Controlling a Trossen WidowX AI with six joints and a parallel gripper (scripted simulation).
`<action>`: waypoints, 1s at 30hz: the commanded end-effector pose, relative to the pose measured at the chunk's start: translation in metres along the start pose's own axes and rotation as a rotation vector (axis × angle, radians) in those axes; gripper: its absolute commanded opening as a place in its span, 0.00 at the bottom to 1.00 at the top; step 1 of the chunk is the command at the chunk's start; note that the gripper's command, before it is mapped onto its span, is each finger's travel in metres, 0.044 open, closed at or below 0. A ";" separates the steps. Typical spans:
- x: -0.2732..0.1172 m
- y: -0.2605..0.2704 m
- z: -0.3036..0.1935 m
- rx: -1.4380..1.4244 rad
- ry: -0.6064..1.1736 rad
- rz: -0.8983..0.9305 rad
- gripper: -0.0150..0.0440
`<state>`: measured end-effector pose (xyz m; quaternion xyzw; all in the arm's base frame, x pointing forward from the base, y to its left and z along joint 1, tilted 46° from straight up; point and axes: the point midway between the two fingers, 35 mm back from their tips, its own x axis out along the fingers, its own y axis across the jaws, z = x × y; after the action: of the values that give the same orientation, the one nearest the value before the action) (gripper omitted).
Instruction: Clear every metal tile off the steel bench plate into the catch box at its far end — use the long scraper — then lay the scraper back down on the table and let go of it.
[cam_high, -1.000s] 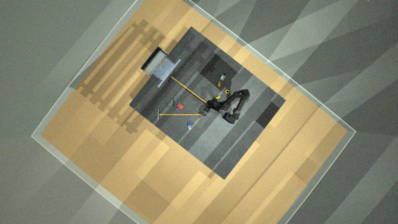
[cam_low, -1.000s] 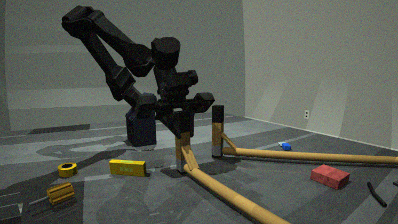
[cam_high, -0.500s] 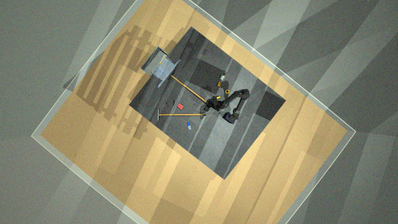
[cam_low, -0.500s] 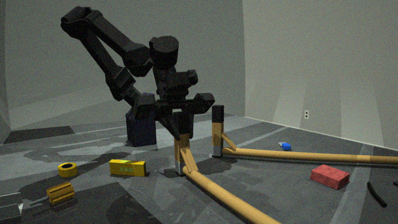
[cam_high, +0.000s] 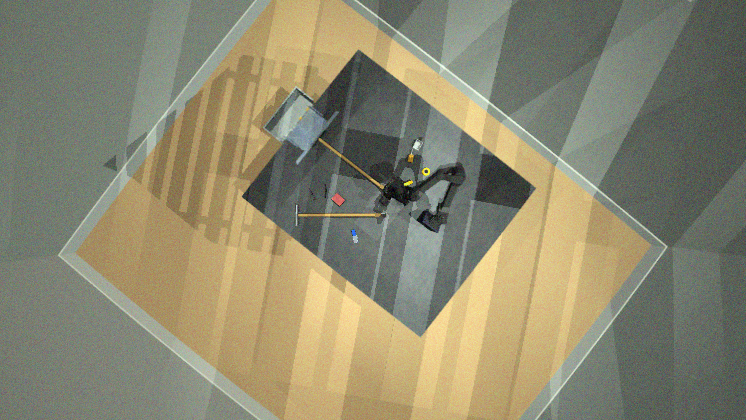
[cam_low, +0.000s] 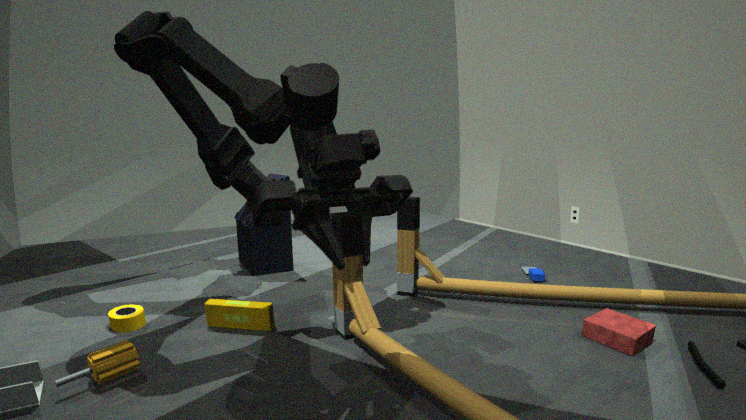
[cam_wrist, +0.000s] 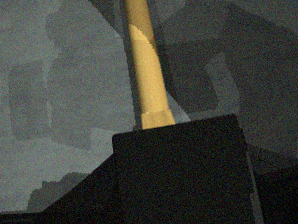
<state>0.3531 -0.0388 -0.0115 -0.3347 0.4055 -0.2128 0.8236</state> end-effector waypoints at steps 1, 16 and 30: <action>0.004 -0.001 0.011 0.006 -0.012 0.000 0.25; 0.017 -0.005 0.026 0.007 -0.014 -0.003 0.25; 0.029 -0.006 0.043 0.008 -0.014 -0.003 0.25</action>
<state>0.3934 -0.0441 -0.0074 -0.3370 0.4052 -0.2105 0.8234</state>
